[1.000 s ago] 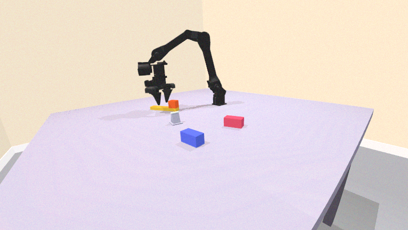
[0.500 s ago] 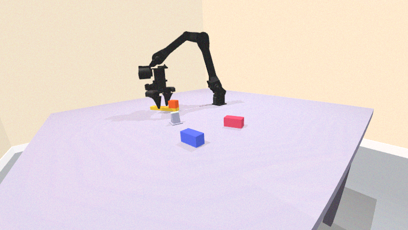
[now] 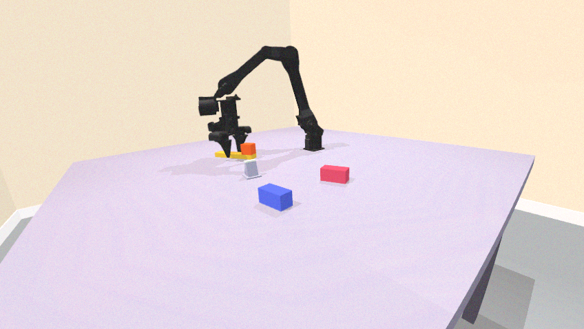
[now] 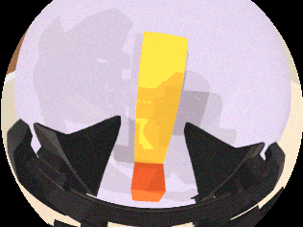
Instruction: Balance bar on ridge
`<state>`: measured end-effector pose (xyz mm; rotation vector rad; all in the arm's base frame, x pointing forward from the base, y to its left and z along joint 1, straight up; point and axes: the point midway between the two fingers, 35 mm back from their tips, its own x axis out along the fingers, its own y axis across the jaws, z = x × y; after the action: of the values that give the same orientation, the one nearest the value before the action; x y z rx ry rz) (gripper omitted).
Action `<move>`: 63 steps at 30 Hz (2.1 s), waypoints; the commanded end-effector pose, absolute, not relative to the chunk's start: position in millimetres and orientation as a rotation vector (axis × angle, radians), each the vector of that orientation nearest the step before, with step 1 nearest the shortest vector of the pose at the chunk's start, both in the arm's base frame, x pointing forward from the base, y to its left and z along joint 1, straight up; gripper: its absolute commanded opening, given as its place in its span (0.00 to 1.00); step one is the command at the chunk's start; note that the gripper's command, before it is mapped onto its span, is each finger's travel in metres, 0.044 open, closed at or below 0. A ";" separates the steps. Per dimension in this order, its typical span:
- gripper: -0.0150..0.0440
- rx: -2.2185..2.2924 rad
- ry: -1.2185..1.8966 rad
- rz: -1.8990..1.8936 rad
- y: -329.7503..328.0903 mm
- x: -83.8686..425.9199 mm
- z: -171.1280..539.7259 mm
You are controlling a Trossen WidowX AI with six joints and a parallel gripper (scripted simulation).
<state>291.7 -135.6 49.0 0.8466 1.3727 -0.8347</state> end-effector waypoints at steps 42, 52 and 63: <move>0.25 0.842 1.372 -0.835 -136.8 293.2 117.5; 0.25 0.840 1.372 -0.835 -135.3 289.9 141.8; 0.25 0.891 1.351 -0.881 -117.1 303.0 145.9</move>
<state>296.1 -125.1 143.2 0.8760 1.3646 -0.8646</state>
